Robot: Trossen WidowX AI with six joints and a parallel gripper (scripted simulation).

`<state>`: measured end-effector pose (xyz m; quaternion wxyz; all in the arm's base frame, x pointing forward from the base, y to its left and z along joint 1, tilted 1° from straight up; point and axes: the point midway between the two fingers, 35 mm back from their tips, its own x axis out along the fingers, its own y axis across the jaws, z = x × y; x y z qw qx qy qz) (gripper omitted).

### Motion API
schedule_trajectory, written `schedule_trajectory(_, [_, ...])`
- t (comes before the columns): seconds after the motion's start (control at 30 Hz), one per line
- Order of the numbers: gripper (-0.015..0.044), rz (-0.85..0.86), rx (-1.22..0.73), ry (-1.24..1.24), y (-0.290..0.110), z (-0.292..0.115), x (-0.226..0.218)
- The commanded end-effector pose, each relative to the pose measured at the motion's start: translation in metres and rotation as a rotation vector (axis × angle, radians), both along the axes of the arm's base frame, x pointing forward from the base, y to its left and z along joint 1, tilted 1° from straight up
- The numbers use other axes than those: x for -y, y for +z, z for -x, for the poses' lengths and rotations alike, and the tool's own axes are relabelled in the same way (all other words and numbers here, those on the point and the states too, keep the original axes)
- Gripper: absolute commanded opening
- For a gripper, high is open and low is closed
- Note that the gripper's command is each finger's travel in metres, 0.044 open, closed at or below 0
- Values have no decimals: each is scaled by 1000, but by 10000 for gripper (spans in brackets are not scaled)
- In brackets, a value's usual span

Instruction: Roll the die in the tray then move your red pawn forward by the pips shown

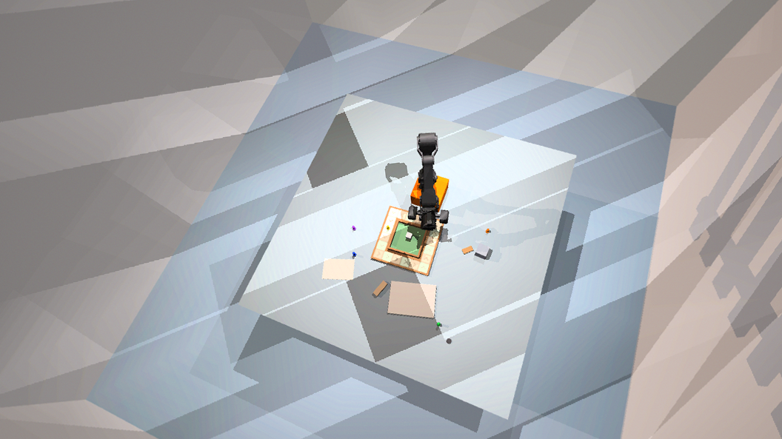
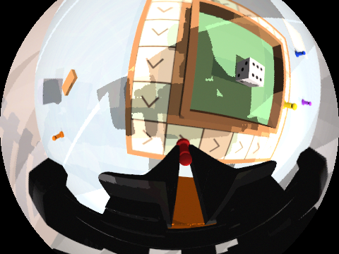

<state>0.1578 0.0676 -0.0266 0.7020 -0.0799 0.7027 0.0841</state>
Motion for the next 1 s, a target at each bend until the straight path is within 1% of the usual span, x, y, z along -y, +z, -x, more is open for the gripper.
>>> schedule_trajectory(0.0, [0, 5, -6, -4, -7, 2, 1])
schedule_trajectory(0.13, [0, 5, -6, -4, -12, 2, 1])
schedule_trajectory(0.47, [262, 1, -3, 0, -6, 0, 0])
schedule_trajectory(0.5, [289, 2, -3, -1, 0, 0, 0])
schedule_trajectory(0.6, [367, 4, -5, -3, 34, -1, 0])
schedule_trajectory(0.7, [440, 4, -5, -4, 42, 0, 0])
schedule_trajectory(0.8, [440, 5, -5, -19, 48, -3, 4])
schedule_trajectory(0.97, [440, 9, -4, -132, 93, -16, 41])
